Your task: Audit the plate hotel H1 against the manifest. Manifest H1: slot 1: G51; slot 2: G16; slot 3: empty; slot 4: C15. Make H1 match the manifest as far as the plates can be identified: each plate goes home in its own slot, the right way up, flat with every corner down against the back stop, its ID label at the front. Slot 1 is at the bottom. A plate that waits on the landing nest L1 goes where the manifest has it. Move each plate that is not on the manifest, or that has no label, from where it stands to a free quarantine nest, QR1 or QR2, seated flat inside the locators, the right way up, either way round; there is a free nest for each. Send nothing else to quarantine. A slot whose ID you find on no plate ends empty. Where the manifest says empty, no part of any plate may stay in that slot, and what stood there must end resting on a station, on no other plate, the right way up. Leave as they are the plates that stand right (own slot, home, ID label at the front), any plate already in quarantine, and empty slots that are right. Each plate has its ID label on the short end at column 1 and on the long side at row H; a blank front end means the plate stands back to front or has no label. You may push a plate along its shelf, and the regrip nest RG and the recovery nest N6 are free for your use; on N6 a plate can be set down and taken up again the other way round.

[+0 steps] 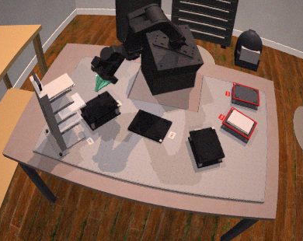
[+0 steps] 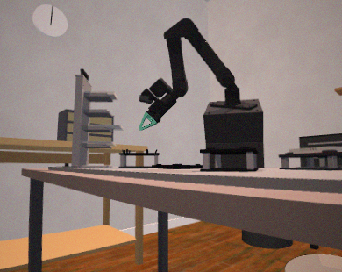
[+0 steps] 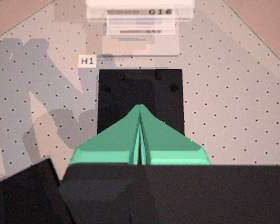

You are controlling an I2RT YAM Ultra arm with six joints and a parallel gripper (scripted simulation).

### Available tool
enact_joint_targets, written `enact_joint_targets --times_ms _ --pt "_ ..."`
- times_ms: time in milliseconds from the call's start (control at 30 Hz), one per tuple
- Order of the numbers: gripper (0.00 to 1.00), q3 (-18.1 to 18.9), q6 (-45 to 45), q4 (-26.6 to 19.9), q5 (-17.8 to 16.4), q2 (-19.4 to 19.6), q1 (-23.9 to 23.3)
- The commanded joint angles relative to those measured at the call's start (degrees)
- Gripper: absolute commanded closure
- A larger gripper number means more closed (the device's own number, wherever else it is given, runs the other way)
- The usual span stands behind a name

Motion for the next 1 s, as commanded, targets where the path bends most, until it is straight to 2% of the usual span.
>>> enact_joint_targets --times_ms 0,967 --pt "1.00 0.63 0.09 0.58 0.38 -0.28 -0.15" --pt "1.00 4.41 0.58 -2.45 0.97 0.21 0.58"
